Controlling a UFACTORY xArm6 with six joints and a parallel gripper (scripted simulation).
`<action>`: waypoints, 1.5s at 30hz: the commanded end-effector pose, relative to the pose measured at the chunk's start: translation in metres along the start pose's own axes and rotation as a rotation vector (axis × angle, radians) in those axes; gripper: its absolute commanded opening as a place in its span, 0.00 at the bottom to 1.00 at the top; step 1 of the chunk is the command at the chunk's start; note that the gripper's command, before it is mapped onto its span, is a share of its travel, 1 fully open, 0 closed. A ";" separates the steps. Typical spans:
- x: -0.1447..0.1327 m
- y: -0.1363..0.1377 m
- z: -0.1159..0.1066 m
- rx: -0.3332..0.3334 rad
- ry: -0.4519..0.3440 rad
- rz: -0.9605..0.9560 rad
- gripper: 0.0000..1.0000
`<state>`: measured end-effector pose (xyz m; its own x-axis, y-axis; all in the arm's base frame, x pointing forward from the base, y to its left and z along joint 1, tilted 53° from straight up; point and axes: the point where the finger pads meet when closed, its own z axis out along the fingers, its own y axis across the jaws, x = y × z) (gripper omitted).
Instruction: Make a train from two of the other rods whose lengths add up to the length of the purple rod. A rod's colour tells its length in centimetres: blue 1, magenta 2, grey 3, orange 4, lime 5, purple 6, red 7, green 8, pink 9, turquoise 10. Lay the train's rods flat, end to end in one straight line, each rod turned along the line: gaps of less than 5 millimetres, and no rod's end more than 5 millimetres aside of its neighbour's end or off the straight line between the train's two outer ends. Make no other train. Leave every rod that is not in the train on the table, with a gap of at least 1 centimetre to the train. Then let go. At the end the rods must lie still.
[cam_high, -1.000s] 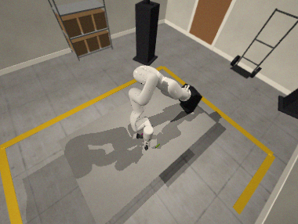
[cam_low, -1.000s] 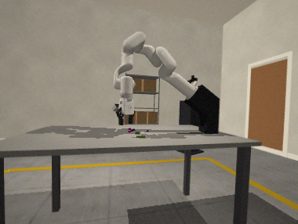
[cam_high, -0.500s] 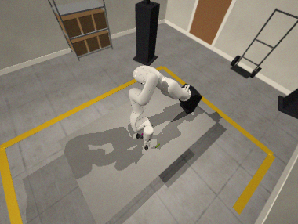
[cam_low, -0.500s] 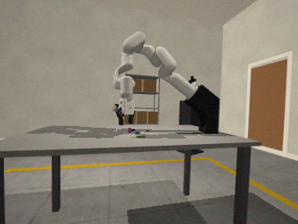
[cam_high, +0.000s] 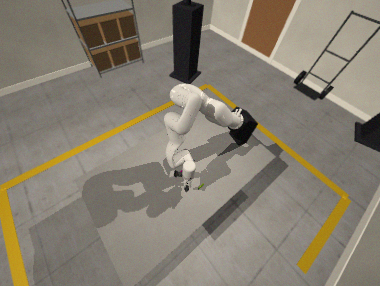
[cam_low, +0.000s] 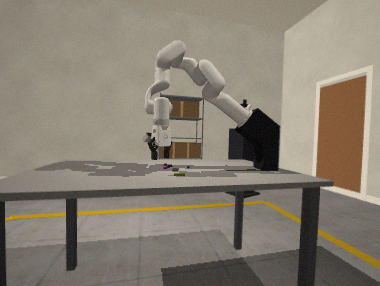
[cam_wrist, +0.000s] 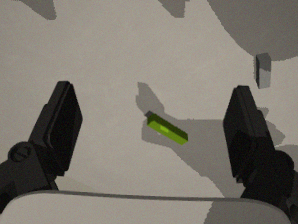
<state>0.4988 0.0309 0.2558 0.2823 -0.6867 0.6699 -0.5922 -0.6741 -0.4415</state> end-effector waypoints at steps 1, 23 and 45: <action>0.001 -0.001 -0.001 0.002 0.001 0.000 1.00; 0.001 -0.001 -0.001 0.002 0.001 0.000 1.00; 0.000 0.089 0.004 0.021 0.080 -0.598 1.00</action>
<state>0.4623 -0.0178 0.2237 0.4752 -0.2932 0.8296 -0.4185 -0.9047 -0.0800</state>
